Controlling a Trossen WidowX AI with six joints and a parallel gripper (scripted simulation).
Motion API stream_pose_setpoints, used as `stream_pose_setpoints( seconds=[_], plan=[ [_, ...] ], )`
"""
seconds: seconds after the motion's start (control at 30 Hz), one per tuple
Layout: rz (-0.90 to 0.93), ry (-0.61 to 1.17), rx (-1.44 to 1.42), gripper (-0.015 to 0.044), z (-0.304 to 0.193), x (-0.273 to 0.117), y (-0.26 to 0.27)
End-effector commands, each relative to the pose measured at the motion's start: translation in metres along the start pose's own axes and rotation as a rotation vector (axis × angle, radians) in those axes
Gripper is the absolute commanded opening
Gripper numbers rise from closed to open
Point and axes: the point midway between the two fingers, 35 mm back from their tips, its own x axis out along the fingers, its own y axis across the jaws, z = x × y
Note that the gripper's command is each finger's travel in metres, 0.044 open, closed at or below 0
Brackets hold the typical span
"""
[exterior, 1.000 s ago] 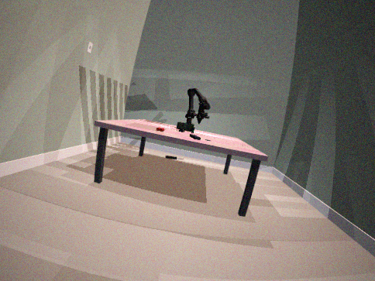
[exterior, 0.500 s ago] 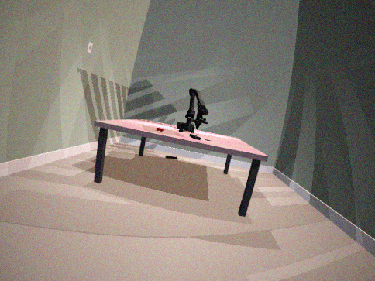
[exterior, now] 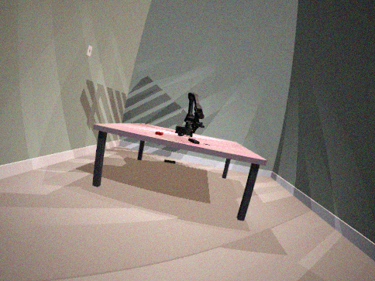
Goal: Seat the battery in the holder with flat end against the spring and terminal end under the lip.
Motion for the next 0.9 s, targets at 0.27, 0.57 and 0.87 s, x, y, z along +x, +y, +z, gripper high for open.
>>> stream_pose_setpoints(
  seconds=[0.27,0.57,0.87],
  plan=[
    [-0.007,-0.002,-0.003,0.0,0.0,0.0,-0.021],
    [-0.009,-0.002,-0.003,0.0,-0.002,0.0,-0.036],
    [-0.007,-0.003,-0.001,0.0,0.002,-0.035,-0.038]
  ],
)
